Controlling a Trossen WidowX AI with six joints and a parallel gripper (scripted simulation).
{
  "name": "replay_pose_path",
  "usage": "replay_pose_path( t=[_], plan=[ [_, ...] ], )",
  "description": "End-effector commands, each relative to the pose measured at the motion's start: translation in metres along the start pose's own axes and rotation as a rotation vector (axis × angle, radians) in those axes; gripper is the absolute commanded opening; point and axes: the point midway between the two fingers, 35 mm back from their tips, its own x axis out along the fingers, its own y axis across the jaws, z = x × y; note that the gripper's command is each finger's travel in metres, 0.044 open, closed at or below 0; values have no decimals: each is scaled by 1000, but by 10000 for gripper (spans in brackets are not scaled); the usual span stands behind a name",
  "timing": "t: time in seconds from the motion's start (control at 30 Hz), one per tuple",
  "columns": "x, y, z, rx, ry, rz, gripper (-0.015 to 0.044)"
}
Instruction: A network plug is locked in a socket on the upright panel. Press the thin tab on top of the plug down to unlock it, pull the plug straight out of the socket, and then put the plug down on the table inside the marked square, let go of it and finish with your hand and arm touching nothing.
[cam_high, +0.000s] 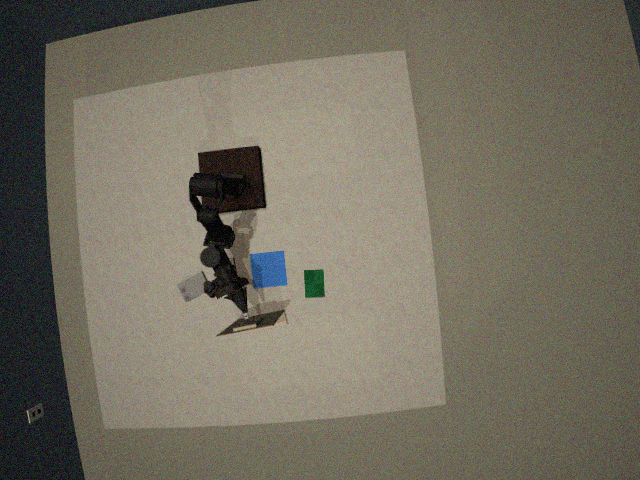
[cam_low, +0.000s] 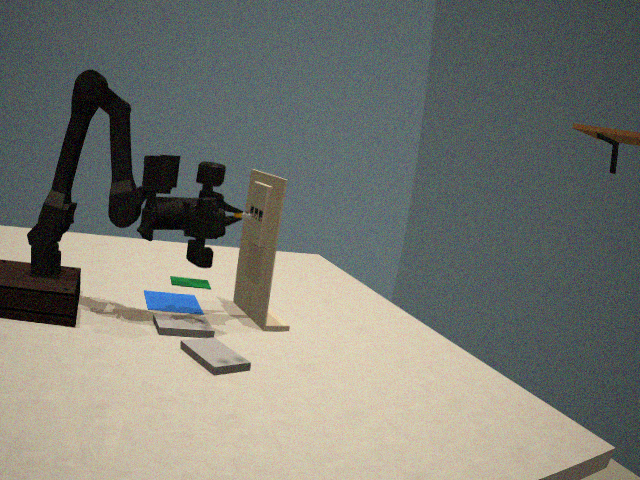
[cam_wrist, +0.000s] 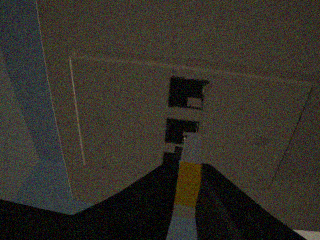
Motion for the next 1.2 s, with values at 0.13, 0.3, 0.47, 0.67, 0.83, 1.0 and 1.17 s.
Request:
replay_pose_path(
  t=[0.13, 0.3, 0.47, 0.67, 0.83, 1.0, 1.17],
  plan=[
    [-5, 0, -2, 1, 4, 1, 0],
    [-9, 0, -2, 1, 4, 1, 0],
    [-12, 0, -2, 1, 4, 1, 0],
    [-16, 0, -3, 1, 4, 0, 0],
    [-19, 0, -3, 1, 4, 0, 0],
    [-23, 0, -4, 2, 4, 0, 0],
    [-26, 0, -4, 2, 4, -1, 0]
  ],
)
